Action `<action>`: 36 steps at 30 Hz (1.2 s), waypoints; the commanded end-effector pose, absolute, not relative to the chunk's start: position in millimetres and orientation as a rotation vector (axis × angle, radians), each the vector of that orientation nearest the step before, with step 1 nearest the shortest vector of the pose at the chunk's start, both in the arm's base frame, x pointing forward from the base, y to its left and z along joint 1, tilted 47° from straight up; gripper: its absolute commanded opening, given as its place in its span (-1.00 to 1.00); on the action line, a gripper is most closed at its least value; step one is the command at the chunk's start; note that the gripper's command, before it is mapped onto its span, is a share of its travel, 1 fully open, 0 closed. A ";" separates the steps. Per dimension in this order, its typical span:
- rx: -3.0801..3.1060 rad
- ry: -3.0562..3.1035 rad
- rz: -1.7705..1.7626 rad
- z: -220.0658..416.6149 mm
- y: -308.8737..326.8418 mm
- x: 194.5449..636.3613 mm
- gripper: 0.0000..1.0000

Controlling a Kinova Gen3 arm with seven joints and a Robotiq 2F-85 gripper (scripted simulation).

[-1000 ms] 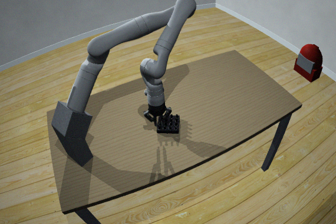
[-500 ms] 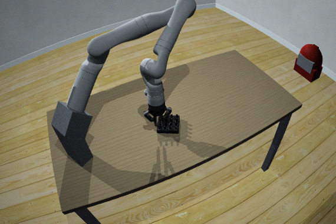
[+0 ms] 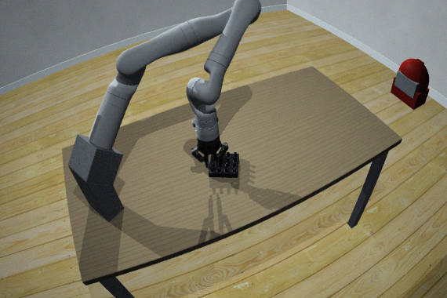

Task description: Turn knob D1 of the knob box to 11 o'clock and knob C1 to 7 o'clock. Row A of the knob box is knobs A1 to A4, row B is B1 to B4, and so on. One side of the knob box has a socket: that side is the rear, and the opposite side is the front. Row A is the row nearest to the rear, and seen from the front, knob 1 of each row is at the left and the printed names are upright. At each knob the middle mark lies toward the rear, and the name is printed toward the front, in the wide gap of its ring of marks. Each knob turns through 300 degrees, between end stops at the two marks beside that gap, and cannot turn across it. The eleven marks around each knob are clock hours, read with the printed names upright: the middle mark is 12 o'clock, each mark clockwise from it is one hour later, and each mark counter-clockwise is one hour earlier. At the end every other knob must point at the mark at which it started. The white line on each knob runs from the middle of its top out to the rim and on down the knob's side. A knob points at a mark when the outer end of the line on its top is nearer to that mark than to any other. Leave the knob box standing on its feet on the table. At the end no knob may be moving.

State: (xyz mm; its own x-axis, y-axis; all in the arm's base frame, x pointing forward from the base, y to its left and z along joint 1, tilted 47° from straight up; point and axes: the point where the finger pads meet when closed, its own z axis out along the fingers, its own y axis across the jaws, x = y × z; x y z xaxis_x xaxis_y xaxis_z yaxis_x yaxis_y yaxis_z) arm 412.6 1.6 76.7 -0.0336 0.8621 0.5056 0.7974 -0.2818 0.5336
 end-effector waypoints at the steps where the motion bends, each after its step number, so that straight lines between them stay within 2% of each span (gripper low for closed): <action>1: 2.125 1.830 1.223 76.9 1.3 412.6 -0.62; 36: 2.125 1.830 1.223 67.6 7.1 420.9 -0.62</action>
State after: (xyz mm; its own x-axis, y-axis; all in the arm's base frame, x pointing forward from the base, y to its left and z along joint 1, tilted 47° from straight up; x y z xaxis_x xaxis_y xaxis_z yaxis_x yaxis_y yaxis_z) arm 421.1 6.4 68.3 -0.0326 0.8626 0.5049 0.7957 -0.2832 0.5353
